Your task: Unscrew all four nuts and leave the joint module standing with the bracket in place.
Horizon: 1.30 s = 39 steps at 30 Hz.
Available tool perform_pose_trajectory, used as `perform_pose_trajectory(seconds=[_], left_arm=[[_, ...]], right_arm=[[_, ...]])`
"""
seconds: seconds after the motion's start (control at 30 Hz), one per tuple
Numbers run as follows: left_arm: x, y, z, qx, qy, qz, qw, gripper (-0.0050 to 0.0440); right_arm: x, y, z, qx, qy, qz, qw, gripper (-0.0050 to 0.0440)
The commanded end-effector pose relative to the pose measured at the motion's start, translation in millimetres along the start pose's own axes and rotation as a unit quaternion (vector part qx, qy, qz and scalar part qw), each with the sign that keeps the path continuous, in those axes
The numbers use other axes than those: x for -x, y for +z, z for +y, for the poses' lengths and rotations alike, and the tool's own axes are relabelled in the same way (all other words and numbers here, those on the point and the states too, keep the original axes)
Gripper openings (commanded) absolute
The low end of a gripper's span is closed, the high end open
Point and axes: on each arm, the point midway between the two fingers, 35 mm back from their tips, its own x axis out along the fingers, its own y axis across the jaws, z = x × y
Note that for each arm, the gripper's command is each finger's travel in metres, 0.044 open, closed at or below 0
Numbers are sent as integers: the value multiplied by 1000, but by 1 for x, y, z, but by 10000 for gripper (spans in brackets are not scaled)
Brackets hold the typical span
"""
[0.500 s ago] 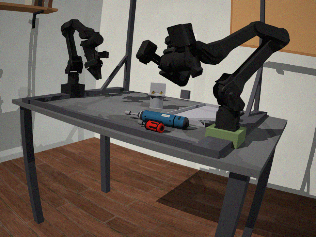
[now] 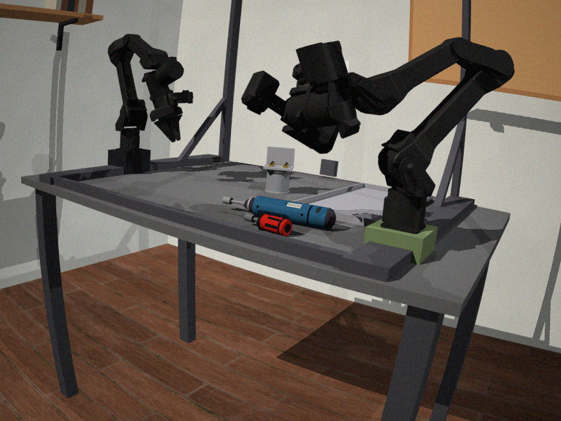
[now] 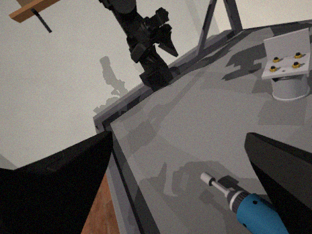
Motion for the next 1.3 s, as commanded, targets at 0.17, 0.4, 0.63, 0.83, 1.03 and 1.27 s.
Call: perform_pose_trajectory(seconds=[0.17, 0.4, 0.63, 0.83, 1.03, 1.27], left_arm=[[0, 6, 3, -9, 4, -2, 1000, 400], [0, 15, 4, 4, 7, 30, 1000, 400], [0, 19, 1, 26, 7, 61, 998, 400], [1, 25, -3, 54, 8, 103, 993, 400], [0, 30, -7, 83, 8, 147, 986, 400], [-1, 33, -11, 109, 6, 187, 976, 400]], right_arm=[[6, 13, -6, -1, -12, -18, 1000, 400], [5, 56, -21, -43, -43, -78, 995, 400], [4, 91, -32, -77, -65, -127, 987, 400], [3, 133, -45, -117, -91, -185, 971, 400], [1, 174, -58, -155, -116, -240, 951, 400], [0, 197, -65, -177, -129, -271, 937, 400]])
